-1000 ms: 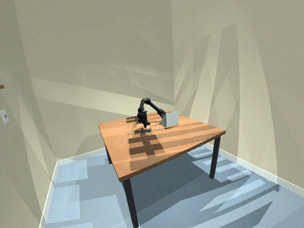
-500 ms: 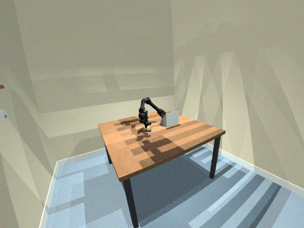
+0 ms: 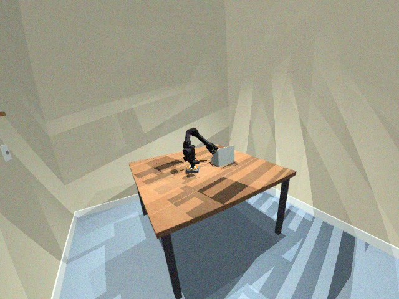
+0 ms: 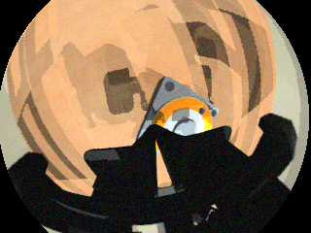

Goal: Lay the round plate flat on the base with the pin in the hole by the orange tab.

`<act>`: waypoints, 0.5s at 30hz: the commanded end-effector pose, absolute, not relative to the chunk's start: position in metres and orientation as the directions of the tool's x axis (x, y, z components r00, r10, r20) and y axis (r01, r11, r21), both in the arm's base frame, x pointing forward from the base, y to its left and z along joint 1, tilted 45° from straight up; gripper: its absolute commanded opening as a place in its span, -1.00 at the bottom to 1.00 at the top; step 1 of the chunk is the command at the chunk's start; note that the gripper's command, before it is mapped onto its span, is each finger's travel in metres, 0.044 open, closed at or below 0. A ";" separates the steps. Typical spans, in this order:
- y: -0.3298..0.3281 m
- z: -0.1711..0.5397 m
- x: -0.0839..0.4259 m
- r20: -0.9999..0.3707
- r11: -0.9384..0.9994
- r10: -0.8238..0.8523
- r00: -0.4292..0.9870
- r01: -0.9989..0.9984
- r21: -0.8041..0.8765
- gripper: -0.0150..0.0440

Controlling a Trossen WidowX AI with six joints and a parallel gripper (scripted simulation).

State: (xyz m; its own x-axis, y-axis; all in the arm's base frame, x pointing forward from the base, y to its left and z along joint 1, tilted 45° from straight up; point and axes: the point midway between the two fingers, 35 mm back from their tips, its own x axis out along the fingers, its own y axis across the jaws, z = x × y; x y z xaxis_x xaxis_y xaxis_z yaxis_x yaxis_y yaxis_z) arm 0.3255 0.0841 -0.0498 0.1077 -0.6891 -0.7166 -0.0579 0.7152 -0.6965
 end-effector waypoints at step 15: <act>0.082 -0.053 0.311 -0.717 0.715 -0.691 0.090 -0.061 -0.696 -0.49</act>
State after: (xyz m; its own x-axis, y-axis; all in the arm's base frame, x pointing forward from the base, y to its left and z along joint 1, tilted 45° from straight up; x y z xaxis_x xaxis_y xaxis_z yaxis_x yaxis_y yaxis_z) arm 0.3168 0.0853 -0.0517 0.1078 -0.6884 -0.7173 -0.0593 0.7157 -0.6959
